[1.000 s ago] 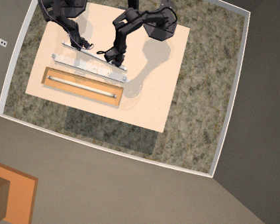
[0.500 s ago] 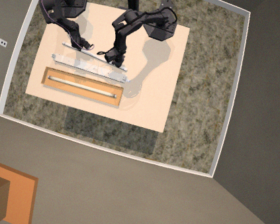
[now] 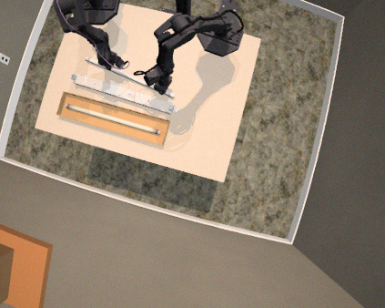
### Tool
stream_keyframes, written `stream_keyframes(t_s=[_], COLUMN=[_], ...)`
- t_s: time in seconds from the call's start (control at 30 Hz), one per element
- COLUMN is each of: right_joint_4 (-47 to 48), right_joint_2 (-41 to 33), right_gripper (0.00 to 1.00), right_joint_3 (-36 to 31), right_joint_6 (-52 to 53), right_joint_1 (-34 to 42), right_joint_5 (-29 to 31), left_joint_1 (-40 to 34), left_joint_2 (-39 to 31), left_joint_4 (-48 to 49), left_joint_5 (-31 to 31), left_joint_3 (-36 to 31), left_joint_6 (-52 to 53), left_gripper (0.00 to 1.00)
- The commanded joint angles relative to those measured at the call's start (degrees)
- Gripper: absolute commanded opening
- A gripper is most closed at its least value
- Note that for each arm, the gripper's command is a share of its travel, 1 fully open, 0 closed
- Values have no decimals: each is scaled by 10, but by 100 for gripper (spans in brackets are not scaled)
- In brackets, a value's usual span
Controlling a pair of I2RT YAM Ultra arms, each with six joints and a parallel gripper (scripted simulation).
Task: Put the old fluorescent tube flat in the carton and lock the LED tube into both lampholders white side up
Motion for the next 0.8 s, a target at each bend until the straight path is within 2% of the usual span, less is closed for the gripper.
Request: stream_keyframes(t_s=[0.0,0.17,0.2,0.37,0.47,0.73,0.77], right_joint_4=[1,1,1,1,1,1,1], right_joint_2=[-18,-18,-18,-18,-18,-18,-18], right_gripper=[11,11,11,11,11,11,11], right_joint_3=[-3,-3,-3,-3,-3,-3,-3], right_joint_6=[1,1,1,1,1,1,1], right_joint_1=[1,1,1,1,1,1,1], right_joint_5=[8,8,8,8,8,8,8], left_joint_1=[3,3,-12,-16,-16,-27,-26], left_joint_2=[-2,-2,-31,-67,-67,-133,-126], left_joint_4=[-8,-8,-19,-49,-35,-82,-66], left_joint_5=[-2,-2,-8,-9,-1,-11,2], left_joint_3=[-4,-4,-22,-29,-26,-65,-52], left_joint_6=[2,2,-7,-14,-12,-25,-22], left_gripper=[49,49,49,49,49,49,49])
